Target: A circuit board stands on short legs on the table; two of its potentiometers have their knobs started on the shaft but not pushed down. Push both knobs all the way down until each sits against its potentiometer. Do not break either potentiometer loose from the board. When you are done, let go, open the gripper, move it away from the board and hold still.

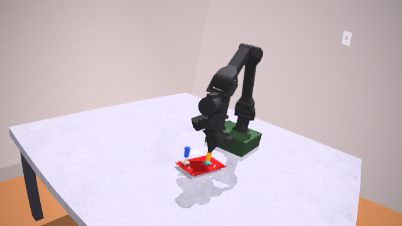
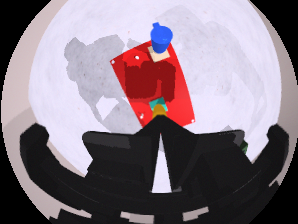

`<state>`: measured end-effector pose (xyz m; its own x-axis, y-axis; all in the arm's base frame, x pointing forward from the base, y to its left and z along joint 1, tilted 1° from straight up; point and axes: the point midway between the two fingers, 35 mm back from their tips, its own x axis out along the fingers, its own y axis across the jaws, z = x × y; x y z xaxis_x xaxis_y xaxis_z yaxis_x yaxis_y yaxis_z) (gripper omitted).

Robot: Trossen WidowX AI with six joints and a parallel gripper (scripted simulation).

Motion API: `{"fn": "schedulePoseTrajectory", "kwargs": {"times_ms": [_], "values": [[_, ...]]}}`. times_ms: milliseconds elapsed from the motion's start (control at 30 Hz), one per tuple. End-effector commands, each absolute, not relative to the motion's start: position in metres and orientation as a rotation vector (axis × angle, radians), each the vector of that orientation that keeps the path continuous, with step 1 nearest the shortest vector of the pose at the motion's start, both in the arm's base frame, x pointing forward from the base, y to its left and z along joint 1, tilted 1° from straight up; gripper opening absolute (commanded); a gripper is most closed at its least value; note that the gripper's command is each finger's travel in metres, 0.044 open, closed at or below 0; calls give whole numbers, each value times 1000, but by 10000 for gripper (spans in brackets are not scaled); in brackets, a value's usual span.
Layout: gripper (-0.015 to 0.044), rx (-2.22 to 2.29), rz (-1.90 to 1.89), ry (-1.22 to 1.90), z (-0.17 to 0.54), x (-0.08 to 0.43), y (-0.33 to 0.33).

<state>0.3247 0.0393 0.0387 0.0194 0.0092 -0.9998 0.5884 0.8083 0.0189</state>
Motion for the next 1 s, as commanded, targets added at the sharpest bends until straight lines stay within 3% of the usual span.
{"fn": "schedulePoseTrajectory", "kwargs": {"times_ms": [0,333,600,867,967], "values": [[0,503,-475,1499,40,325,40],[0,503,-475,1499,55,325,40],[210,503,-480,1499,49,325,39],[0,535,-438,1436,64,342,42],[0,454,-366,1451,65,344,40]]}}
